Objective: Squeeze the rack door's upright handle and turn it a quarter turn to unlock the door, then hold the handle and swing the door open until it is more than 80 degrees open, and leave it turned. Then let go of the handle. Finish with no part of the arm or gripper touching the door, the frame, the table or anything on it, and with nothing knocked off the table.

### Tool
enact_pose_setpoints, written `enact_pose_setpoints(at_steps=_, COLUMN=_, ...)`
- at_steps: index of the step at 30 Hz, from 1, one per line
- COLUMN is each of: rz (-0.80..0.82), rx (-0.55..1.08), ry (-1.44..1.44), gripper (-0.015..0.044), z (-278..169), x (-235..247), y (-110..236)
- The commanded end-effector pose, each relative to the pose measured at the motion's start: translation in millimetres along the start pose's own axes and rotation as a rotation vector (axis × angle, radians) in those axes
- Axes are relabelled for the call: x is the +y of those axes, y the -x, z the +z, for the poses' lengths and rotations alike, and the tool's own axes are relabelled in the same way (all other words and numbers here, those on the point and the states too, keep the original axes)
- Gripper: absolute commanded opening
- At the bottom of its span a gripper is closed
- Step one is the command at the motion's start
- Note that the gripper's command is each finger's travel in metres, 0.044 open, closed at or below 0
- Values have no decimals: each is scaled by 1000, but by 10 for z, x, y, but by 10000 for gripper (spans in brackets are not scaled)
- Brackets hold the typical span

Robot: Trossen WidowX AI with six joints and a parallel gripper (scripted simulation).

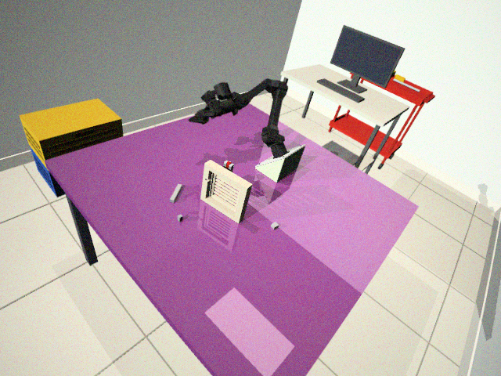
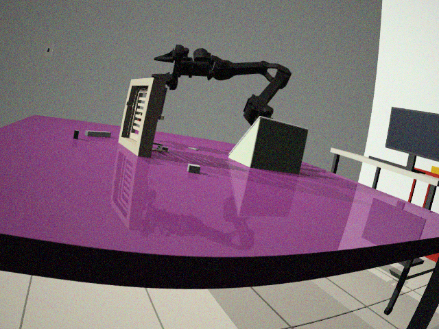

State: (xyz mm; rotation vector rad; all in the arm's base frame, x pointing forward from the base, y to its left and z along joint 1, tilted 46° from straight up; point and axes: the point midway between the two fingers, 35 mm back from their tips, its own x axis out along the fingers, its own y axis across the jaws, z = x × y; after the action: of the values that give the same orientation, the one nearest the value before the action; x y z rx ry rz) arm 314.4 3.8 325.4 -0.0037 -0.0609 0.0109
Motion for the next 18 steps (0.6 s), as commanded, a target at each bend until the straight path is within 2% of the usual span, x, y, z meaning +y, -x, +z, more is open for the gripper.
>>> enact_pose_setpoints(at_steps=1, rz=0, rx=5, ry=-1, gripper=374, z=-6, x=3, y=-6)
enact_pose_setpoints(at_steps=4, rz=-1, rx=69, ry=-17, gripper=297, z=-97, x=44, y=-85)
enact_pose_setpoints(at_steps=18, rz=-28, rx=447, ry=-46, gripper=297, z=-675, x=350, y=-399)
